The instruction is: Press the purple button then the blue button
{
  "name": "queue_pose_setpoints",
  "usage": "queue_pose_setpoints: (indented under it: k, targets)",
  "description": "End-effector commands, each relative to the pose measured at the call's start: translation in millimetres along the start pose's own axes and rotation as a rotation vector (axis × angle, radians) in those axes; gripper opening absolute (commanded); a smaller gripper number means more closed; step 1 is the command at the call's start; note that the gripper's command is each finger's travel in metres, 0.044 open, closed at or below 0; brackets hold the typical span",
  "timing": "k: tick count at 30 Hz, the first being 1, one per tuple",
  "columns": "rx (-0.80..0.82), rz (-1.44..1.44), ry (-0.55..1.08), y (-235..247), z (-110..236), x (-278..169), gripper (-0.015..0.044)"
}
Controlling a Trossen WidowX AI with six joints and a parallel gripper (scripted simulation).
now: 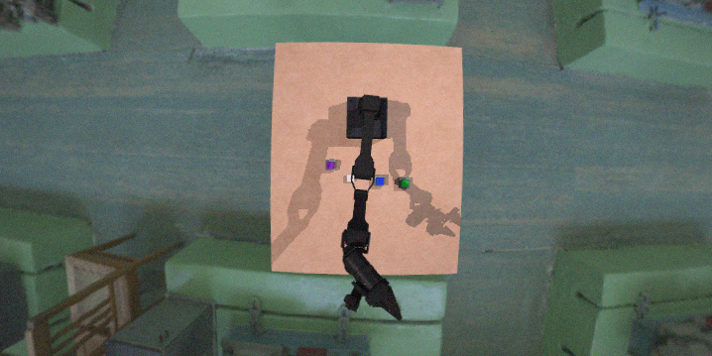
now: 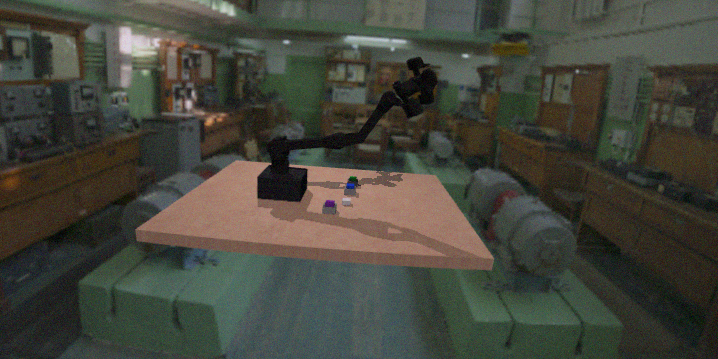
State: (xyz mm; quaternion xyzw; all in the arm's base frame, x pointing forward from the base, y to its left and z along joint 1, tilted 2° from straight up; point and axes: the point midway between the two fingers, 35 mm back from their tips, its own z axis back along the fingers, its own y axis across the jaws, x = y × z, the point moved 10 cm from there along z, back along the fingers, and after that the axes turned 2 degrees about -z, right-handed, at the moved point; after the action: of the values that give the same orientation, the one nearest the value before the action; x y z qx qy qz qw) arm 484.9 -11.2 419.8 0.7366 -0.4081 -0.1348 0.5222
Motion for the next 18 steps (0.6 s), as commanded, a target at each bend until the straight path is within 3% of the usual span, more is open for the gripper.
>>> queue_pose_setpoints:
  k: [1, 12, 18]
  targets:
    - [0.003, 0.000, 0.002, 3, 1, -1, 0.0400]
    - [0.151, 0.274, -0.180, 134, 90, 28, 0.0400]
    - [0.228, 0.505, -0.303, 212, 150, 22, 0.0400]
